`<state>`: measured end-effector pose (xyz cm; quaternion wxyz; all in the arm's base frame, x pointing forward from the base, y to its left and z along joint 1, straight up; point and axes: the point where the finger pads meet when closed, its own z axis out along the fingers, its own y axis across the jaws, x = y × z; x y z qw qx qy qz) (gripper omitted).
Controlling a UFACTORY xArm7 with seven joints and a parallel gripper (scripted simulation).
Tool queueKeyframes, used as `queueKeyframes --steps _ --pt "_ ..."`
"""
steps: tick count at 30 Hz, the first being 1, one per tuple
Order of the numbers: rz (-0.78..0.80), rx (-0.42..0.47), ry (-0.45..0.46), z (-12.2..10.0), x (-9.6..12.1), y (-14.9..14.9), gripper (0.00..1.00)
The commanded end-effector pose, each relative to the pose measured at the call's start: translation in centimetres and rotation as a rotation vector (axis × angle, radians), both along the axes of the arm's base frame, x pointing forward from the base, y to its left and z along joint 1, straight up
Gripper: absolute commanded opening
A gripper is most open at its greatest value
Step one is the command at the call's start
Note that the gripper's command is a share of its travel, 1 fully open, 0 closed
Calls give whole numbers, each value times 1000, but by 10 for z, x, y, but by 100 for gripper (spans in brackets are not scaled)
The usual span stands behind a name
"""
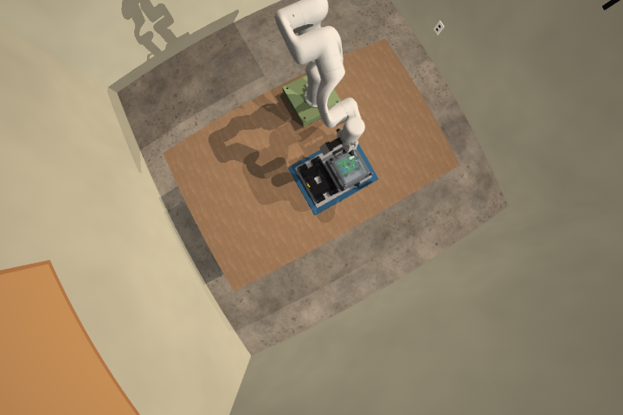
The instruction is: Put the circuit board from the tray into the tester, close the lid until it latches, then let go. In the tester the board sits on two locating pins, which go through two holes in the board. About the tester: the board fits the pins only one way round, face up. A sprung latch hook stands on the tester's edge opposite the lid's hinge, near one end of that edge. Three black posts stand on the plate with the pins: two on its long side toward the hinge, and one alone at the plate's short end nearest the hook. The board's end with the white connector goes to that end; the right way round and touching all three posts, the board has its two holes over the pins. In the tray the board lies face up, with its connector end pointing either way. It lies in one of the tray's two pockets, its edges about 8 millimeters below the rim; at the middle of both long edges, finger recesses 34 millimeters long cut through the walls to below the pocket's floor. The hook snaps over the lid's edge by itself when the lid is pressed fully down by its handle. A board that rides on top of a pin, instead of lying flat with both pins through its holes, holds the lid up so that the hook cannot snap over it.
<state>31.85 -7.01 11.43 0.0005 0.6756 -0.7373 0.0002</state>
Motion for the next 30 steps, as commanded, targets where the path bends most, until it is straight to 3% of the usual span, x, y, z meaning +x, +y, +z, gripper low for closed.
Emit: queueKeyframes --steps 1,15,16,30 --pt "0 0 -2 12 0 0 51" --pt "0 0 -2 19 0 0 51" --pt "0 0 -2 19 0 0 100" --pt "0 0 -2 19 0 0 100"
